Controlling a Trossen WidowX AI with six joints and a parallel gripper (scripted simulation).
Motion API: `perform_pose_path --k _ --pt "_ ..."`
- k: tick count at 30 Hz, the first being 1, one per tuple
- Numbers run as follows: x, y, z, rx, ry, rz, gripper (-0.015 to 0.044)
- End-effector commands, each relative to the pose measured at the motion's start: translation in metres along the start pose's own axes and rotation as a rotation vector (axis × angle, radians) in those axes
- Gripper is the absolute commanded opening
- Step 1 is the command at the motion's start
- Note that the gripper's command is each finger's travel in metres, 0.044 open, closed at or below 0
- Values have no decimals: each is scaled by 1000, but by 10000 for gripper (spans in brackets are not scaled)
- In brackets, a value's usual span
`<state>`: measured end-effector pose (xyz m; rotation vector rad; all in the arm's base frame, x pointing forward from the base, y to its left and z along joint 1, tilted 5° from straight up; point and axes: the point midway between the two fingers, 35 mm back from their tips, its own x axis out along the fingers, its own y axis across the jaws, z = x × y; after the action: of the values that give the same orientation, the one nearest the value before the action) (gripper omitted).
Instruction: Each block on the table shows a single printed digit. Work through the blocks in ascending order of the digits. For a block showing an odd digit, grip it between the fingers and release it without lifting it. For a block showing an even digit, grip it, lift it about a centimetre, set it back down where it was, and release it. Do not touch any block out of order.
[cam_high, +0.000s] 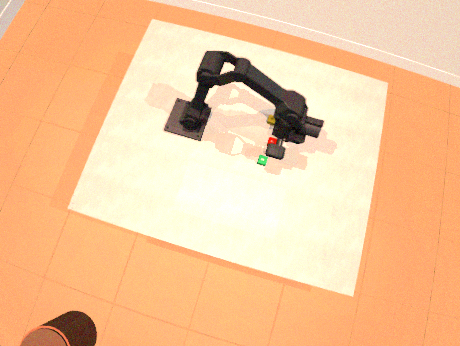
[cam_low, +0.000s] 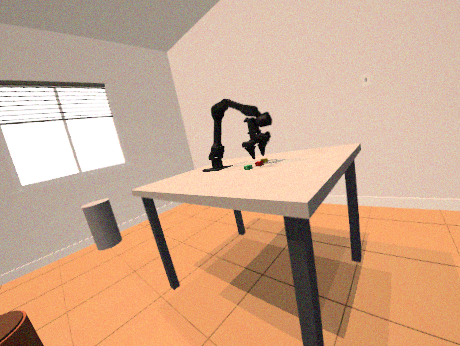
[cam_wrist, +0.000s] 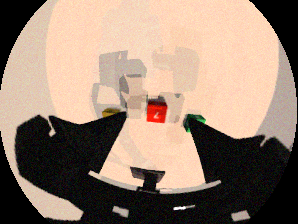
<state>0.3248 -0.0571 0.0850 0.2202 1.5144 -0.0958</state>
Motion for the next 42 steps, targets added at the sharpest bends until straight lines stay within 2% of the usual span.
perform_pose_path --k 1,24,35,42 --pt "1 0 1 4 -9 -1 400" --pt "35 0 1 4 -9 -1 400" --pt "35 0 1 4 -9 -1 120" --pt "35 0 1 4 -9 -1 120"
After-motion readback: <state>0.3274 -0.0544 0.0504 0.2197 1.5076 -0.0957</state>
